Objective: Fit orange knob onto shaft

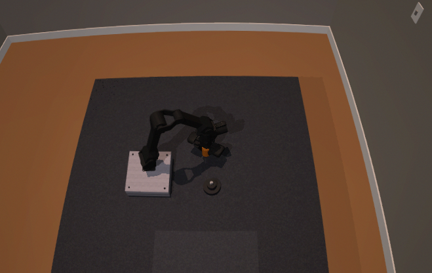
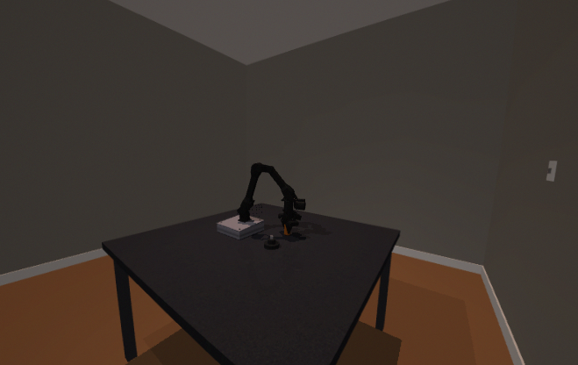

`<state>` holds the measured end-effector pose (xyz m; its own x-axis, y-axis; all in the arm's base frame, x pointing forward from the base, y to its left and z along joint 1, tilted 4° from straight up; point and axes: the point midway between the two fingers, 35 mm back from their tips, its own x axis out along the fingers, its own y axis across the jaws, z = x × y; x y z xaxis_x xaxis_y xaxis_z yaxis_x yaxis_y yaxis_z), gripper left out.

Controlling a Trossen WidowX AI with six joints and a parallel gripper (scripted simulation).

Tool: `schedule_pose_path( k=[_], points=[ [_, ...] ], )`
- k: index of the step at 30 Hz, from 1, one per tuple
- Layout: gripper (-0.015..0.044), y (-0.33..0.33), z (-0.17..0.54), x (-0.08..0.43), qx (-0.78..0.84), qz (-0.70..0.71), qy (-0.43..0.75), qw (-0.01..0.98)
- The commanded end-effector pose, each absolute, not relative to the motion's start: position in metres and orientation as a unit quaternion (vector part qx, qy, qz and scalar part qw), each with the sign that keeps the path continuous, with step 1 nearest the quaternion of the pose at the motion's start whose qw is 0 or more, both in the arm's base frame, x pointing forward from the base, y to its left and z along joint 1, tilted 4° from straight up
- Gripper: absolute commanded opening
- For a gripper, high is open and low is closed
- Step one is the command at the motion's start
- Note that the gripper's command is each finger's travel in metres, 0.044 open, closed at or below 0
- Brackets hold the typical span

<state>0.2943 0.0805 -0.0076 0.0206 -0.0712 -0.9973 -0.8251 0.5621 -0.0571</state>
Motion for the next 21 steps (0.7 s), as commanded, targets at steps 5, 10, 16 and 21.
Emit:
schedule_pose_path(
  k=[5,10,16,21],
  points=[
    [0.0,0.085,0.021,0.303,-0.356,0.304,0.621,0.628],
    [0.0,0.087,0.036,0.303,-0.356,0.304,0.621,0.628],
    [0.0,0.088,0.055,0.303,-0.356,0.304,0.621,0.628],
    [0.0,0.089,0.07,0.303,-0.356,0.304,0.621,0.628]
  ],
)
